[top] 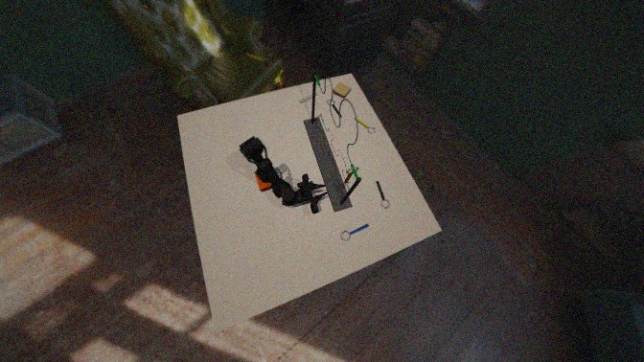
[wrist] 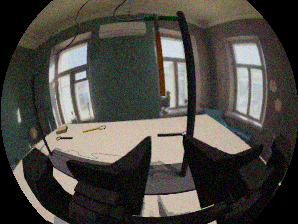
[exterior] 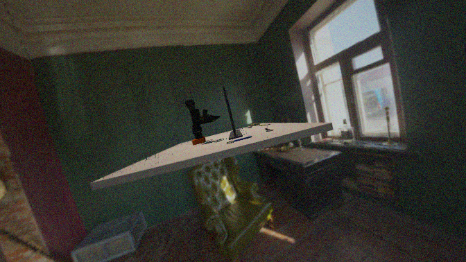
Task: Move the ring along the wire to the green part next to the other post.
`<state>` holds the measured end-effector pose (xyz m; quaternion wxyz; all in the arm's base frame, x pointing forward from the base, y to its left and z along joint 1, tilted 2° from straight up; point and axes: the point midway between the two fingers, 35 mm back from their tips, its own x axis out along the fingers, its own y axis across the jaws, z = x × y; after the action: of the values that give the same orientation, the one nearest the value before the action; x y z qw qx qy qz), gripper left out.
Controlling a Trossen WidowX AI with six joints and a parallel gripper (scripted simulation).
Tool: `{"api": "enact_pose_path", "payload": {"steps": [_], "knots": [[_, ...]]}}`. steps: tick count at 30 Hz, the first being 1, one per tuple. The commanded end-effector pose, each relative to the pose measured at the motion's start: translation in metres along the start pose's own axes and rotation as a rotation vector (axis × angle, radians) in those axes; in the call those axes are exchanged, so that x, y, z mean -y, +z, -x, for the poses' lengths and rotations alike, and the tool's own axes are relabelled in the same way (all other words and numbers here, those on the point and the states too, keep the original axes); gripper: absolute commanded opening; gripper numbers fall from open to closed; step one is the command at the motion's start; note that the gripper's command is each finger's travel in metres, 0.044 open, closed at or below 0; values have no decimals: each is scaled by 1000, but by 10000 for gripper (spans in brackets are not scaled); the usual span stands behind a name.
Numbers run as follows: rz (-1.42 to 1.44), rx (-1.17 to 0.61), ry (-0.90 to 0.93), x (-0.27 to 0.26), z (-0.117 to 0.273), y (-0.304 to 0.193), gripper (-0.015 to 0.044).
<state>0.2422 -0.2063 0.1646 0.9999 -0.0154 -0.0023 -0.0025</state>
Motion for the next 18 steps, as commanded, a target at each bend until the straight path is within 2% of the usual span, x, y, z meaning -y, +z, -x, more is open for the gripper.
{"api": "enact_pose_path", "payload": {"steps": [1, 7, 18], "knots": [[19, 5, -3, 4, -12, 14, 160], [20, 8, -3, 3, -45, 49, 160], [20, 9, -3, 4, -55, 52, 160]]}}
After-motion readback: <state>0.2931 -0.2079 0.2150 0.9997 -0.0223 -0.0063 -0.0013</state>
